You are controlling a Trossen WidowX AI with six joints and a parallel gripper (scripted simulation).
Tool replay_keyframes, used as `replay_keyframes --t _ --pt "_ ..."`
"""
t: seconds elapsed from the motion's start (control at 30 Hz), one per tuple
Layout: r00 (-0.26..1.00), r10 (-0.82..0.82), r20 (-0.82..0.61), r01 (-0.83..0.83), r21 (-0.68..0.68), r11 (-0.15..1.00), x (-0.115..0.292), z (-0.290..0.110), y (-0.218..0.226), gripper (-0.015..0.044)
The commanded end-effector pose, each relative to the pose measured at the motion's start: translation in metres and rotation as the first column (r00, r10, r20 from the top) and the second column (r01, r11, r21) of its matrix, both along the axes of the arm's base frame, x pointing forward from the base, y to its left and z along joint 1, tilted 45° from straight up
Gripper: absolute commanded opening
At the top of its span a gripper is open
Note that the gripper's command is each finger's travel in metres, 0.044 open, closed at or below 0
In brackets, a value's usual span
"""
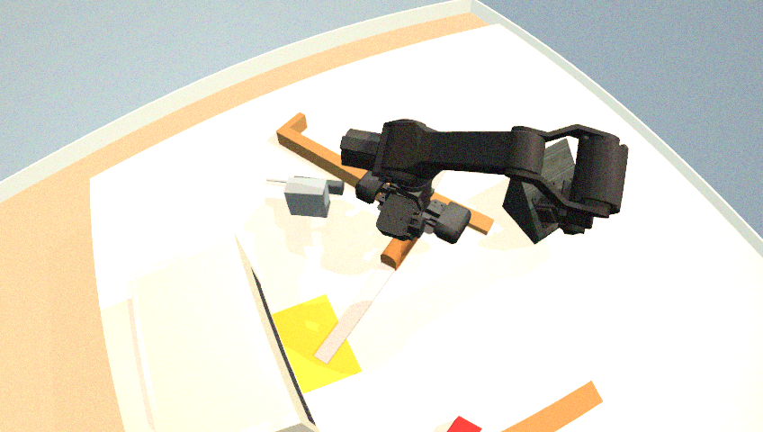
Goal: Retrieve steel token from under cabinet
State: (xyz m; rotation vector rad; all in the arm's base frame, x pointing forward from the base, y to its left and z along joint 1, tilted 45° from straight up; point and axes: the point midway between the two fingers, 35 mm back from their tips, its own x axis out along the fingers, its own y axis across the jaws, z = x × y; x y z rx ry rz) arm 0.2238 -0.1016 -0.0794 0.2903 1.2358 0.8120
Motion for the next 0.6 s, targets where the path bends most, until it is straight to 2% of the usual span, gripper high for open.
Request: replay_keyframes --t 0.0,0.57 --pt "1.000 -0.002 0.003 0.002 -0.005 1.000 -0.001 -0.003 -0.005 0.0000" --pt "1.000 -0.002 0.003 0.002 -0.007 1.000 -0.010 -0.017 -0.019 0.0000"
